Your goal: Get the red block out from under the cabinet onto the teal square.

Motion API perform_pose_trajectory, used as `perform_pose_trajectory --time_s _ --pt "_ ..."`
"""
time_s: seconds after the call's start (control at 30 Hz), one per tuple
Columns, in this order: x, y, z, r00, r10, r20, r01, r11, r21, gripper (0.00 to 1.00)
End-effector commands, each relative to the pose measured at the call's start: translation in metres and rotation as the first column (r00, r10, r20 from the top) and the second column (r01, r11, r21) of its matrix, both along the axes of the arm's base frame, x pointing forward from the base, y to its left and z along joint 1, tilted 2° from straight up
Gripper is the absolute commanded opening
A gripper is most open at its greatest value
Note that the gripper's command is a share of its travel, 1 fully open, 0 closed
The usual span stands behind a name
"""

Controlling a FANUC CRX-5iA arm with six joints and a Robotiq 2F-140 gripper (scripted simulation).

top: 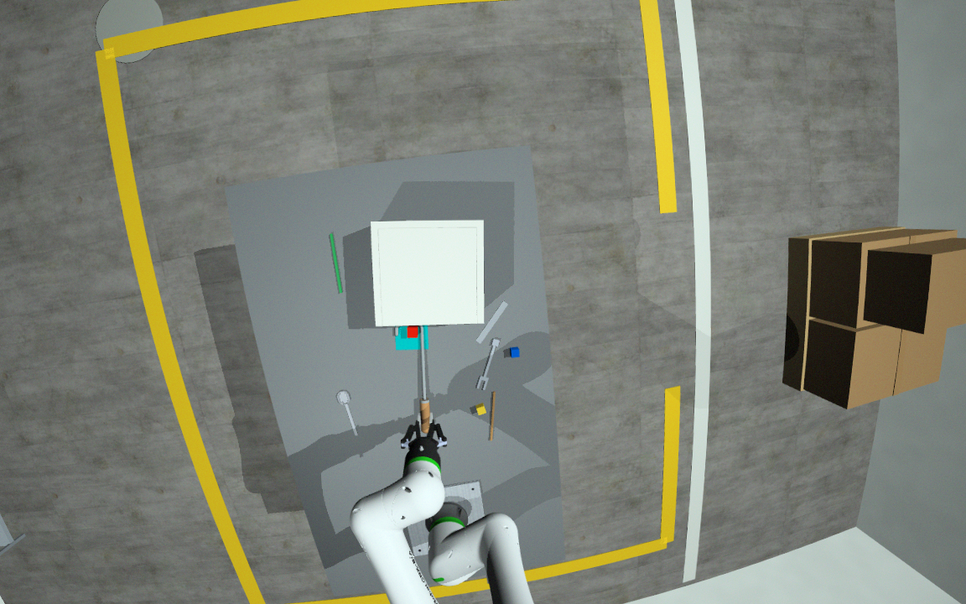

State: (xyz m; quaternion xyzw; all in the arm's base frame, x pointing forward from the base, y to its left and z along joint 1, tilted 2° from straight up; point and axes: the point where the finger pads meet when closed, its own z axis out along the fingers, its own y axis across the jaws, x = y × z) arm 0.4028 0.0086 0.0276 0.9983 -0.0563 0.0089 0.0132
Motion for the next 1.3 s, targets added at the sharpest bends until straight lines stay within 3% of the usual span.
perform_pose_trajectory --time_s 0.0,1.27 --pt "-0.0041 0.0050 -0.0001 1.000 -0.001 0.000 0.001 1.000 0.000 0.00" --pt "-0.0102 0.0121 -0.0004 1.000 -0.001 0.000 0.001 1.000 0.000 0.00"
